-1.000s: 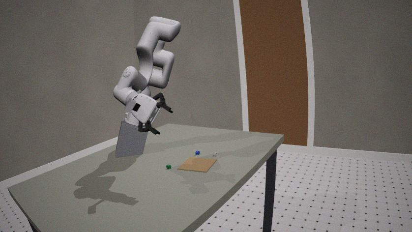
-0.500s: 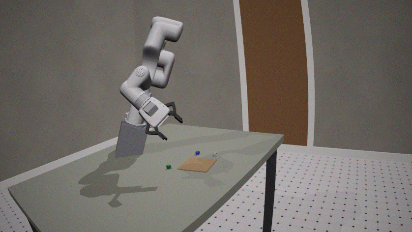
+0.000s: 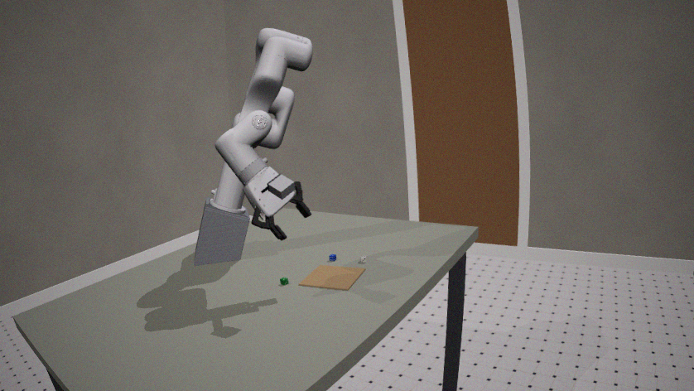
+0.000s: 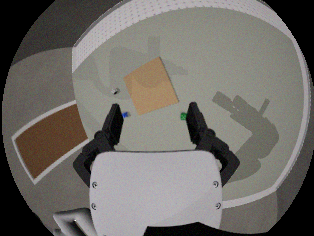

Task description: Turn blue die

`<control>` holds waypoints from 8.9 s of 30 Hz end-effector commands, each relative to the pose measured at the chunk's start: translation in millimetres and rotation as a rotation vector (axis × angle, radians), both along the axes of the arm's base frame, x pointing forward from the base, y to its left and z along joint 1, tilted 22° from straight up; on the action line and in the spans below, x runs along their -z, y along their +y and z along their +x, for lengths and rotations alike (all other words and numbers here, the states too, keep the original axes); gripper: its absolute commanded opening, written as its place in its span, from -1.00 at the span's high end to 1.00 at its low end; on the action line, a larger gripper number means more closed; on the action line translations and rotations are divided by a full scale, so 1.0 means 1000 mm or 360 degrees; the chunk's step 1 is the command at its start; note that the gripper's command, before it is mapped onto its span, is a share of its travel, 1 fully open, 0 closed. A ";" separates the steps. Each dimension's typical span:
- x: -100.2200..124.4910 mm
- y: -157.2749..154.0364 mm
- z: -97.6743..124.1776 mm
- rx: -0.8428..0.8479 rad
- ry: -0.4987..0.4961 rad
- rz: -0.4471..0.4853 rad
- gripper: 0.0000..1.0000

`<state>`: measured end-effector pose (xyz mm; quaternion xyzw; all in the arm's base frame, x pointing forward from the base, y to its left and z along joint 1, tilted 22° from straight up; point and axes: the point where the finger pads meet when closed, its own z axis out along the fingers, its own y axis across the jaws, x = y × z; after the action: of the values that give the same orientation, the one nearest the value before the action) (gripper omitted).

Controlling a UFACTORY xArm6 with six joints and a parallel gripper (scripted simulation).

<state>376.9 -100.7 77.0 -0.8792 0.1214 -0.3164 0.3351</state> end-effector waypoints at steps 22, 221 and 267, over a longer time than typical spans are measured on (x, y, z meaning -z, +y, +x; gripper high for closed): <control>0.020 0.030 -0.037 -0.0954 0.0048 -0.0802 -1.00; 0.053 0.264 0.003 -0.1475 -0.0036 -0.1242 -1.00; 0.029 0.283 0.075 -0.1475 -0.0036 -0.1242 -1.00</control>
<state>450.5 182.5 46.8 -0.8953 -0.4027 -0.1664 0.0921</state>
